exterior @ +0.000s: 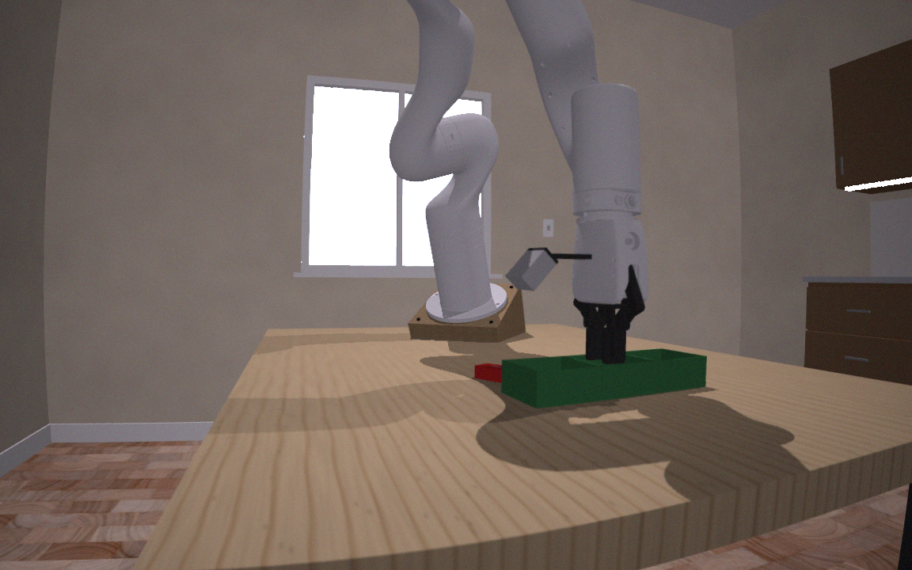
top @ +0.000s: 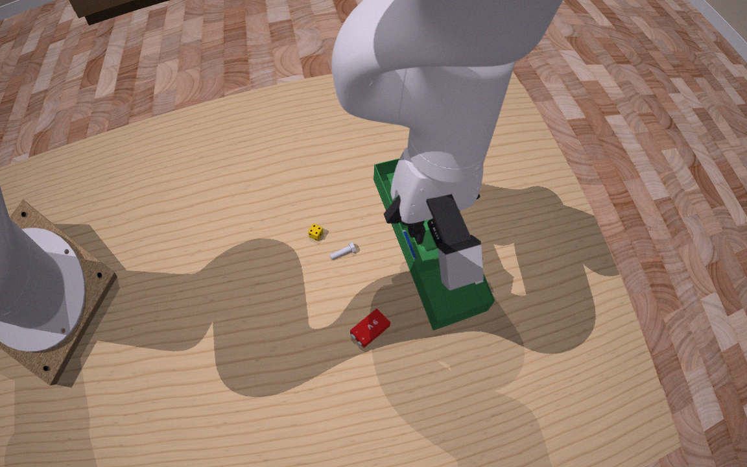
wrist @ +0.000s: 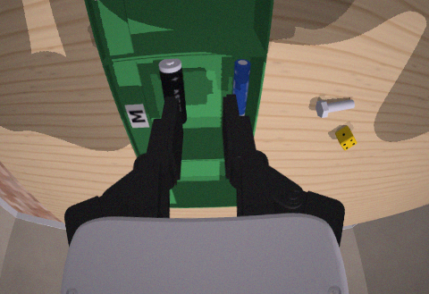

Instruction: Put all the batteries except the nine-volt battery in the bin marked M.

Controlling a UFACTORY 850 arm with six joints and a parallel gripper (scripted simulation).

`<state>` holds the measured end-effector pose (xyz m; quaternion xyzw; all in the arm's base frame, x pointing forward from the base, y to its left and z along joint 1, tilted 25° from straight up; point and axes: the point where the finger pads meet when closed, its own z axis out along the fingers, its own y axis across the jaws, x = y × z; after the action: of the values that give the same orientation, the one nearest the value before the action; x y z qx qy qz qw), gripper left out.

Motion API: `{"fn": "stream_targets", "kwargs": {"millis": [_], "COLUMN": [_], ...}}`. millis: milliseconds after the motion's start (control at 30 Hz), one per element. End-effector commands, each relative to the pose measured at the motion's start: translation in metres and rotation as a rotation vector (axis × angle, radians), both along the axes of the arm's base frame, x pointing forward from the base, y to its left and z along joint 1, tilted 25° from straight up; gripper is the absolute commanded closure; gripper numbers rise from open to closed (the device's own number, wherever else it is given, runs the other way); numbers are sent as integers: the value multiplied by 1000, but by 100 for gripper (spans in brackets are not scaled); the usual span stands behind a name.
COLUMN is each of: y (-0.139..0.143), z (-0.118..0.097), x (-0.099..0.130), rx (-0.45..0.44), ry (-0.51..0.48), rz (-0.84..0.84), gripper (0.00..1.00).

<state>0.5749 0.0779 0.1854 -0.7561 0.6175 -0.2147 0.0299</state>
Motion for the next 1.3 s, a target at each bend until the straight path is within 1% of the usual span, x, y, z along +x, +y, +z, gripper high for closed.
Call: {"fn": "stream_targets", "kwargs": {"millis": [0, 500, 533, 800, 833, 1200, 1267], "y": [1, 5, 6, 6, 7, 17, 17], "z": [5, 21, 25, 25, 29, 68, 68], "x": [-1, -8, -9, -9, -11, -27, -27], "rx": [0, 0, 0, 0, 0, 1, 1], "ry": [-1, -1, -1, -1, -1, -1, -1], "rz": [0, 0, 0, 0, 0, 0, 0], "gripper": [72, 72, 72, 72, 0, 0, 0]}}
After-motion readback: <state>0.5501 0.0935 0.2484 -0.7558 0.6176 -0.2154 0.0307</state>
